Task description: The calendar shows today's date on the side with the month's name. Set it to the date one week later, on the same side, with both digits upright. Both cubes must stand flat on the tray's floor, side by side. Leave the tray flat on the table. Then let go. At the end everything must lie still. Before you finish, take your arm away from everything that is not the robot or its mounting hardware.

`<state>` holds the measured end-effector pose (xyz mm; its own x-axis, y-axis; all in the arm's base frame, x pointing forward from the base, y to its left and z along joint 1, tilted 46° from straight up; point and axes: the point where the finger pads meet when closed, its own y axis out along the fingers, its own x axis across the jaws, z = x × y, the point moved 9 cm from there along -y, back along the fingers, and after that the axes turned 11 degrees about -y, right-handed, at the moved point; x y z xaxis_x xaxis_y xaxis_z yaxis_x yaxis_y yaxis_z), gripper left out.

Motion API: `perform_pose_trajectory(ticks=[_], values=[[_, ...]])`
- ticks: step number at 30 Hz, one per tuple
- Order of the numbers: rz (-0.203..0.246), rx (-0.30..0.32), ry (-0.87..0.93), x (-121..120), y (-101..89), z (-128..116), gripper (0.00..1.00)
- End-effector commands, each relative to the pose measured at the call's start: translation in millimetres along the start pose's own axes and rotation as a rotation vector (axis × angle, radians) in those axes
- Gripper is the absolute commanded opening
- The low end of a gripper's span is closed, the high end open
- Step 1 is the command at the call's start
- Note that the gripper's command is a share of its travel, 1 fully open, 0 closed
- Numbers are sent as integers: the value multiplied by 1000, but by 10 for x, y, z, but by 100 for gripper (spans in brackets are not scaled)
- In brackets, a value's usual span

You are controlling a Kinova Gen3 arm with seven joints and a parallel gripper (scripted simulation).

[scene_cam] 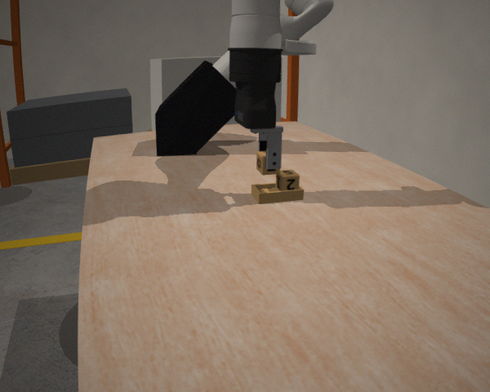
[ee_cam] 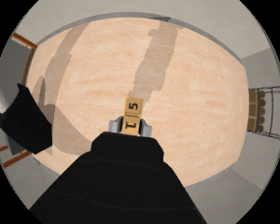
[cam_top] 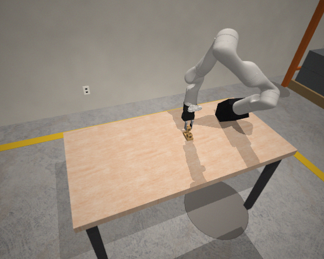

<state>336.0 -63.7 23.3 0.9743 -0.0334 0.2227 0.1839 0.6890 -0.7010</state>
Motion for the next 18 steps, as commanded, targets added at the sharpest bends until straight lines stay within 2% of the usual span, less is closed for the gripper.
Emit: perform_pose_trajectory(ticks=[1, 18], values=[[-1, -5, -11, 14, 6, -15, 57], [-1, -5, -11, 12, 27, -13, 57]])
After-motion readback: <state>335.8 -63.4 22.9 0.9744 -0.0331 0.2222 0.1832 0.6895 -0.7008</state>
